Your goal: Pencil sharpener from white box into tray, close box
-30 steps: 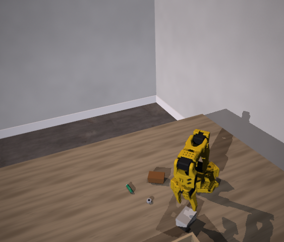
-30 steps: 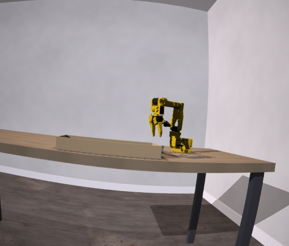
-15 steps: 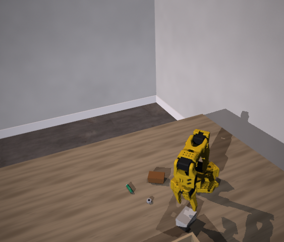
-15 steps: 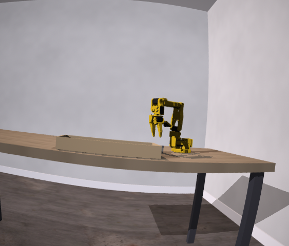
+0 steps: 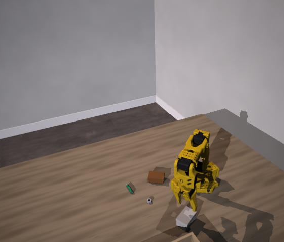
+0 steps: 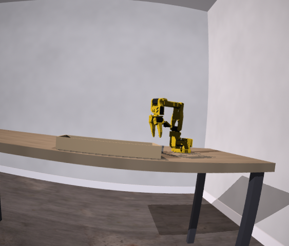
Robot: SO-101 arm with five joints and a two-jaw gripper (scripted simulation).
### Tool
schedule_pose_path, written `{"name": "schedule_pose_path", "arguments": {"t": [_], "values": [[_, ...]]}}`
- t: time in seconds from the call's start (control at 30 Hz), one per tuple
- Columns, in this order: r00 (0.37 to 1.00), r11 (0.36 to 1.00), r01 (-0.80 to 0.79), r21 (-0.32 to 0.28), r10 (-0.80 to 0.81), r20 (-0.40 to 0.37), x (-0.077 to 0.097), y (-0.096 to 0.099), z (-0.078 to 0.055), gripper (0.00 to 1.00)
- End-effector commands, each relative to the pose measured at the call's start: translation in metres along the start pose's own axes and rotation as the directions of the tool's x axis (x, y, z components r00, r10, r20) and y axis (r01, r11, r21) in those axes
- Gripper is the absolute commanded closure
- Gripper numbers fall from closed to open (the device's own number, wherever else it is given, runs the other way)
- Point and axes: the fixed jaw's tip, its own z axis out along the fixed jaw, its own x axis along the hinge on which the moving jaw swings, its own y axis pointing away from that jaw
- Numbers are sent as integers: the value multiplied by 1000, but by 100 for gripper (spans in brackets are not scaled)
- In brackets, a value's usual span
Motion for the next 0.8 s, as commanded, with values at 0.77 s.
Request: {"name": "schedule_pose_path", "arguments": {"t": [0.77], "values": [[999, 1000, -1, 10, 2, -43, 4, 1, 1, 70]]}}
